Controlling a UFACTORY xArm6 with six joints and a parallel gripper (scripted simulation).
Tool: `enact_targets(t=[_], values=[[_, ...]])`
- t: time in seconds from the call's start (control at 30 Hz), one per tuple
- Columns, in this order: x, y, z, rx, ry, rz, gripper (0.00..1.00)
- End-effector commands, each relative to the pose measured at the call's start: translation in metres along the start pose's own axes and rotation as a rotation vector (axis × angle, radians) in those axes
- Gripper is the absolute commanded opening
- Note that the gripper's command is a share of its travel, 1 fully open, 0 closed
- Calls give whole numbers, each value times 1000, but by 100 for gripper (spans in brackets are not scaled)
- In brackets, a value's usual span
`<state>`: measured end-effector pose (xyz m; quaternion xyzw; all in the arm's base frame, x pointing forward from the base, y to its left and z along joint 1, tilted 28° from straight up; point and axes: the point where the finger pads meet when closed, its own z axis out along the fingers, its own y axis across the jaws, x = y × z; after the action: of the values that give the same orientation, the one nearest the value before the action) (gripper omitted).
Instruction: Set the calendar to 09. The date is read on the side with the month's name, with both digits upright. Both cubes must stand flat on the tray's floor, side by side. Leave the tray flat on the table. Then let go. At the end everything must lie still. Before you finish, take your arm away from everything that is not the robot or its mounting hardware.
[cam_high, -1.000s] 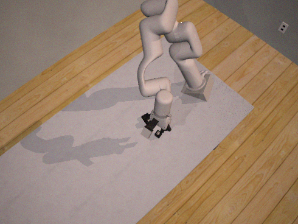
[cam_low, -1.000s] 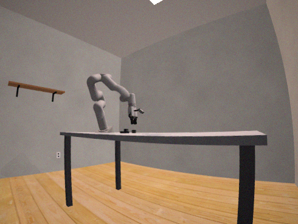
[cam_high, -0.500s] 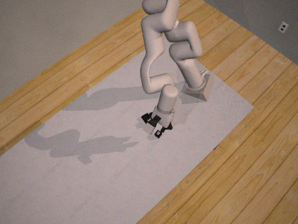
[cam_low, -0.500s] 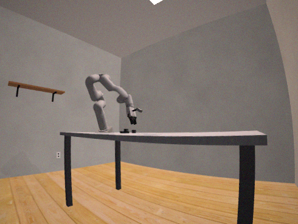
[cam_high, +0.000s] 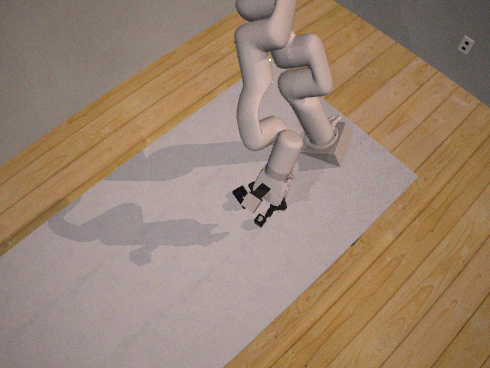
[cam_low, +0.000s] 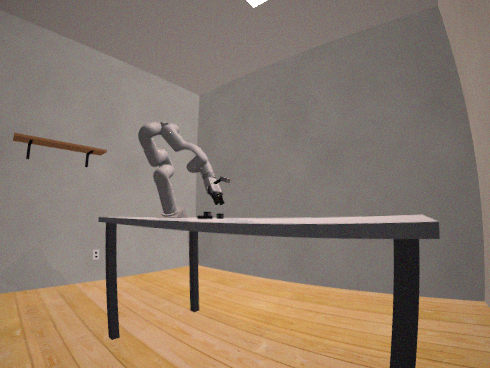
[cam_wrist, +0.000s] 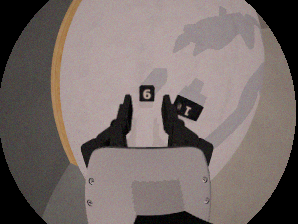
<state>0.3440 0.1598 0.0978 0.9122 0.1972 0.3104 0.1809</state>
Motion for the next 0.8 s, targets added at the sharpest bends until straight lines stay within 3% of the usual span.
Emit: enact_targets(t=[0.0, 0.17, 0.6, 0.77], values=[[1, 0, 0, -2, 17, 4, 47], [0, 1, 0, -12, 55, 3, 47], [-2, 1, 0, -6, 242, 3, 47], [-4, 0, 0, -2, 256, 3, 47]])
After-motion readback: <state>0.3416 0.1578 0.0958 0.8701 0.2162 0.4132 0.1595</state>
